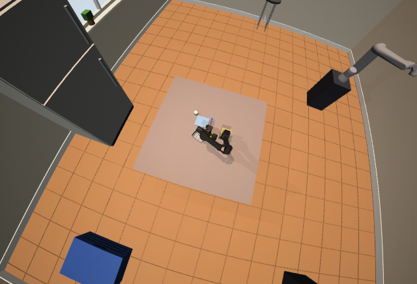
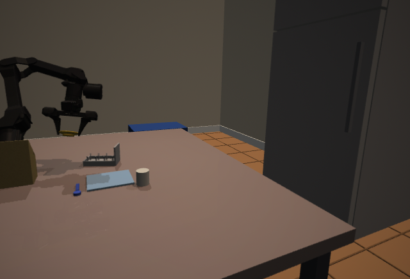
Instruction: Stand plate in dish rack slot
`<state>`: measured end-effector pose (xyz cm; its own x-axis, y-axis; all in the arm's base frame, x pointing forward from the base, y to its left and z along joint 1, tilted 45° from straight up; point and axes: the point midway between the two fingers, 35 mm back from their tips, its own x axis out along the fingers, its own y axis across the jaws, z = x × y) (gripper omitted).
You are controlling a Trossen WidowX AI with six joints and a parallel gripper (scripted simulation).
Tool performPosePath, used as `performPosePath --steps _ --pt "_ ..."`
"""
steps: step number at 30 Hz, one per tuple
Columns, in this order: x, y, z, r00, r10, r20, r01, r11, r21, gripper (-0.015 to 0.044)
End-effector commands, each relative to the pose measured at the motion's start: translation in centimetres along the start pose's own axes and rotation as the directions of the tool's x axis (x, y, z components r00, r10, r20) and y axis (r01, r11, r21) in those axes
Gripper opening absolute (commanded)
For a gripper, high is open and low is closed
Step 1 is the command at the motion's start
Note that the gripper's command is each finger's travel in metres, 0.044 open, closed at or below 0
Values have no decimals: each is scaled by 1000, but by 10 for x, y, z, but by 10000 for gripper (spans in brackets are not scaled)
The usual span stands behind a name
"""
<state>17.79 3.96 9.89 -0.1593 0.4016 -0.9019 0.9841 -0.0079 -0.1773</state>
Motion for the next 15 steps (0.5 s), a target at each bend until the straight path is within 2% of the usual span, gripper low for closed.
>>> performPosePath --steps 1,15 --pt "11 0 5 995 2 99 3 999 -50 0" --pt "37 7 15 929 85 360 -7 977 -214 0"
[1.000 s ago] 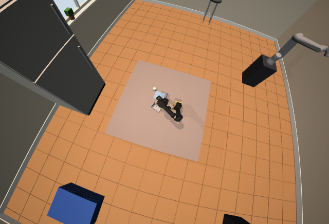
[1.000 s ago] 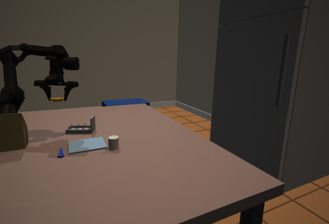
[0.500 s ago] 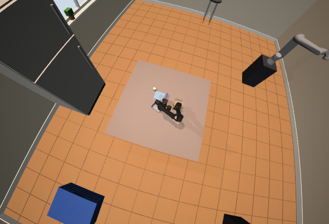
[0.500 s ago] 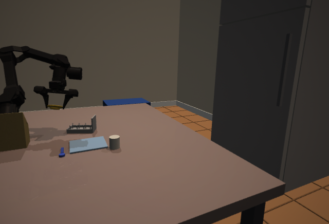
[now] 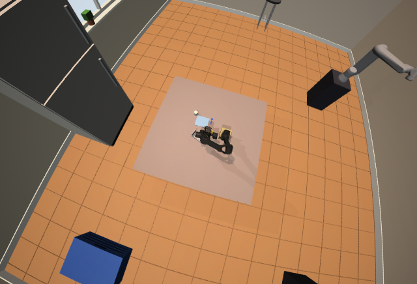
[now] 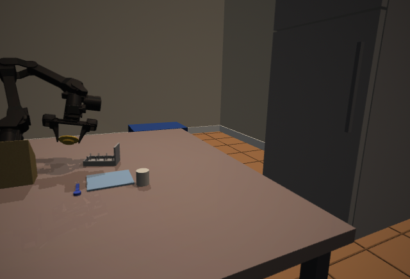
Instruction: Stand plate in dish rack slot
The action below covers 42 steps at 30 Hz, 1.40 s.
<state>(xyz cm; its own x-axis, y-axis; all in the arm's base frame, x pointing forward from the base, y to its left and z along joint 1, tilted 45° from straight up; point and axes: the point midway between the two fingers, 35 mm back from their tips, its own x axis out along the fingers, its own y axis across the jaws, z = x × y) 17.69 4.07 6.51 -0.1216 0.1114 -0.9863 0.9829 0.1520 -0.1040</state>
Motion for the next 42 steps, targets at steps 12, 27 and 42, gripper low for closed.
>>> performPosePath --steps 12,27,42 --pt "21 11 1 951 137 276 -91 981 -171 0" --pt "27 25 -7 824 354 442 -210 916 -342 0" --pt "23 34 -25 636 594 492 -348 791 -504 0"
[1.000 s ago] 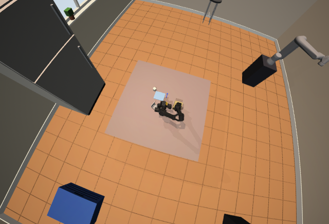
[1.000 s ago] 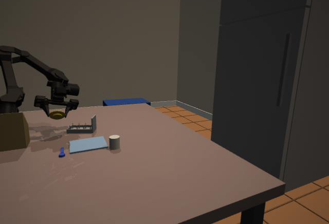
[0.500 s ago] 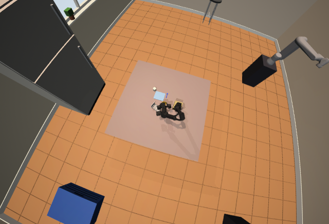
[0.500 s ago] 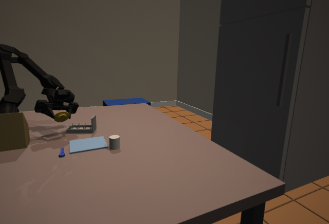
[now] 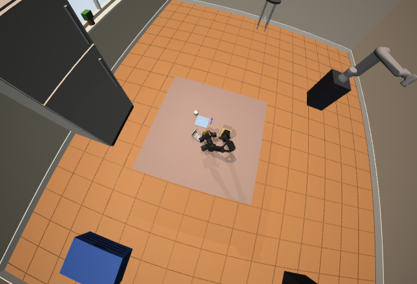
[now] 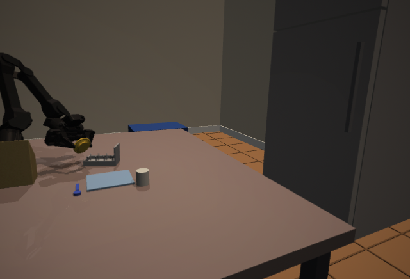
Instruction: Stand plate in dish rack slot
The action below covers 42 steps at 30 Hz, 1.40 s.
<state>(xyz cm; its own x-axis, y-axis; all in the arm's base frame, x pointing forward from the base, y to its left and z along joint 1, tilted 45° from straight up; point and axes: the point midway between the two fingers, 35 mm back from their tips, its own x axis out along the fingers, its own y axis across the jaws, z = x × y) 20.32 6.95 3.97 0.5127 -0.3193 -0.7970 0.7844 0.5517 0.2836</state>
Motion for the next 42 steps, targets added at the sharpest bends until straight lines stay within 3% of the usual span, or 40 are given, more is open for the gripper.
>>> performPosePath --steps 1,15,30,42 --pt "-3 4 -2 995 77 59 -76 997 -12 0" --pt "-22 17 -11 927 323 192 -321 946 -41 0" --pt "-52 21 -20 779 558 286 -571 820 -43 0" --pt "-53 22 -20 771 567 290 -581 812 -42 0"
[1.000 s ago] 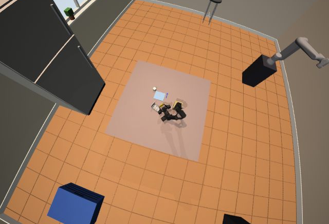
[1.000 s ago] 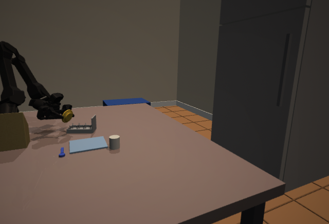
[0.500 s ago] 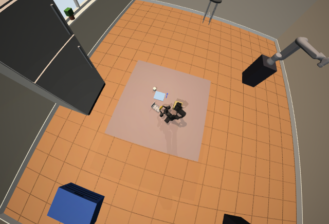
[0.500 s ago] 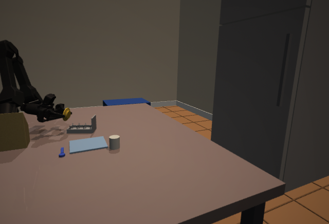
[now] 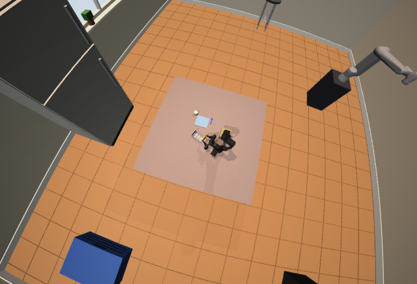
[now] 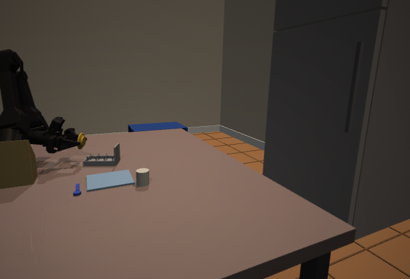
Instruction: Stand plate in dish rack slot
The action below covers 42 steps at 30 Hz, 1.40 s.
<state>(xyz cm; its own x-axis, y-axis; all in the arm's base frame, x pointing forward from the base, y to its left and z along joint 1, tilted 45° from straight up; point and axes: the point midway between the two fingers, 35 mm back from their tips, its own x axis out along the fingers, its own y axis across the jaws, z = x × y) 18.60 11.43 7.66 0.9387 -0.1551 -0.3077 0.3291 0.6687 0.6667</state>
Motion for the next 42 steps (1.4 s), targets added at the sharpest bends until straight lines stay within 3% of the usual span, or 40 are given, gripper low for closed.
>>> performPosePath --steps 1,19,42 --pt "0 0 0 1000 5 7 -5 1000 4 0" --pt "21 3 -27 1000 5 5 -5 1000 5 0" --pt "46 6 -24 1000 9 7 -9 1000 17 0"
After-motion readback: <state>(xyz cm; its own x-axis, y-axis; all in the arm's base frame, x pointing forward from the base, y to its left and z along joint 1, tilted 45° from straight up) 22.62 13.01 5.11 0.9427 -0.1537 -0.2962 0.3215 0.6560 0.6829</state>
